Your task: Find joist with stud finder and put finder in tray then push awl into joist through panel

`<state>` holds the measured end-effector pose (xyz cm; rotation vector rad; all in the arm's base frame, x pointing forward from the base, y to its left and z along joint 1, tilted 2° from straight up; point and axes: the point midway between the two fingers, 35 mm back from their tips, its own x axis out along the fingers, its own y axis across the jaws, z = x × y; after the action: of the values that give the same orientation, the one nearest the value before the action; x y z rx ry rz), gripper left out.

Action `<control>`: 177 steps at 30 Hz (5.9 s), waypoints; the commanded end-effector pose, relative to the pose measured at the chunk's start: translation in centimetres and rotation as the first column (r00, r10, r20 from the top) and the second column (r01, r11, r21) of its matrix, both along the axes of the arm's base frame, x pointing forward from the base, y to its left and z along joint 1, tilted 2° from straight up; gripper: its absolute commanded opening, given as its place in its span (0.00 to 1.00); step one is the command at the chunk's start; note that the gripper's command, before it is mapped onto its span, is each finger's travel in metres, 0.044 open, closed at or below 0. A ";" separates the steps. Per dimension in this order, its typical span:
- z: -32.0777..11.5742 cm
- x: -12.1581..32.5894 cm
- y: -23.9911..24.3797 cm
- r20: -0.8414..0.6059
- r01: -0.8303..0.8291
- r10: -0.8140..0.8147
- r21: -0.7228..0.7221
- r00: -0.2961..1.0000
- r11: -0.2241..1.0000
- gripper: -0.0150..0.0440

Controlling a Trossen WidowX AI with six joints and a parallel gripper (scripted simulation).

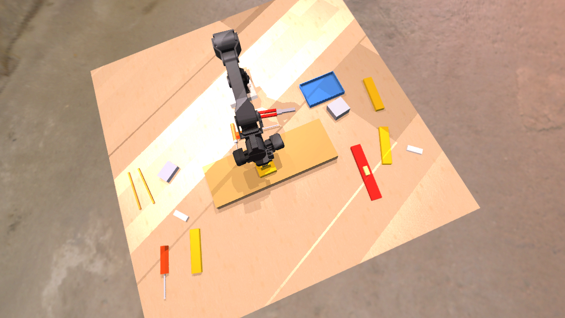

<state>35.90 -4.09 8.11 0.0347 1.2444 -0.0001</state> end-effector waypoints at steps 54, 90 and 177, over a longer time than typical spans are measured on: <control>0.8 0.2 18.1 0.001 -0.007 0.007 0.028 1.000 1.000 0.25; 0.9 0.2 19.5 0.001 -0.007 0.007 0.030 1.000 1.000 0.25; -0.3 -0.2 -7.5 0.000 -0.007 0.007 0.001 1.000 1.000 0.25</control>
<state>35.75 -10.29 7.93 0.0362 1.2416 0.0147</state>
